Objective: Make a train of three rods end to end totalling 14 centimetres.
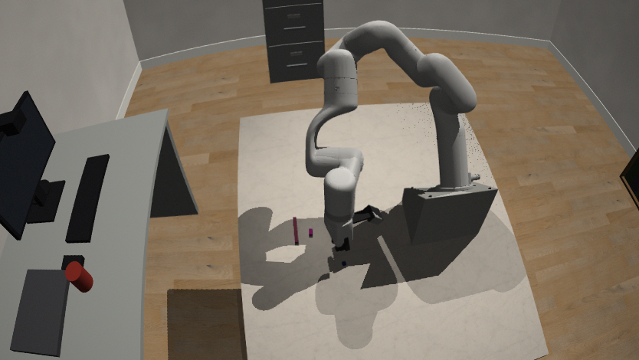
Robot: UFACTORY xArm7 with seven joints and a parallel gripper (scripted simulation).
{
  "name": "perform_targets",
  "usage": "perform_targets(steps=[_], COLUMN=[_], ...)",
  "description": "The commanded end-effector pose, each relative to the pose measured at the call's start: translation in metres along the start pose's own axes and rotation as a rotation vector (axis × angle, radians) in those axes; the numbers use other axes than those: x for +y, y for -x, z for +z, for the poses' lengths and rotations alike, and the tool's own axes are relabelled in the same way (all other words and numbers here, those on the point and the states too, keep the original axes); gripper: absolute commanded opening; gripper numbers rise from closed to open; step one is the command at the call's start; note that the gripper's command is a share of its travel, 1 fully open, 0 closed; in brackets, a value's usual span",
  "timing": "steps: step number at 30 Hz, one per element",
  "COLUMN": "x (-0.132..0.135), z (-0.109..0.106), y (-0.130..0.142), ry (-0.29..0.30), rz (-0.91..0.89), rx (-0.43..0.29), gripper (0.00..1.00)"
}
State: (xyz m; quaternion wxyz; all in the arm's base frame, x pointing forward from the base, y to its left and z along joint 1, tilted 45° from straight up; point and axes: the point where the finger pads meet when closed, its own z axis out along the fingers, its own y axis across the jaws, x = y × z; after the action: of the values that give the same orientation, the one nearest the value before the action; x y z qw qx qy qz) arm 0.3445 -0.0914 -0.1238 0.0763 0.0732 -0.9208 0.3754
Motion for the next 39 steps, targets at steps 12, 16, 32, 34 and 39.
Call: perform_targets(steps=[12, 16, 32, 34, 39], x=[0.001, 0.001, 0.001, 0.001, 0.001], z=[0.001, 0.004, 0.012, 0.013, 0.013], y=[0.001, 0.001, 0.001, 0.001, 0.001], ry=[0.002, 0.002, 0.002, 0.002, 0.002], rz=[0.000, 0.000, 0.000, 0.000, 0.000], rx=[-0.004, -0.004, -0.004, -0.004, -0.004], gripper=[0.24, 0.24, 0.24, 0.24, 0.24])
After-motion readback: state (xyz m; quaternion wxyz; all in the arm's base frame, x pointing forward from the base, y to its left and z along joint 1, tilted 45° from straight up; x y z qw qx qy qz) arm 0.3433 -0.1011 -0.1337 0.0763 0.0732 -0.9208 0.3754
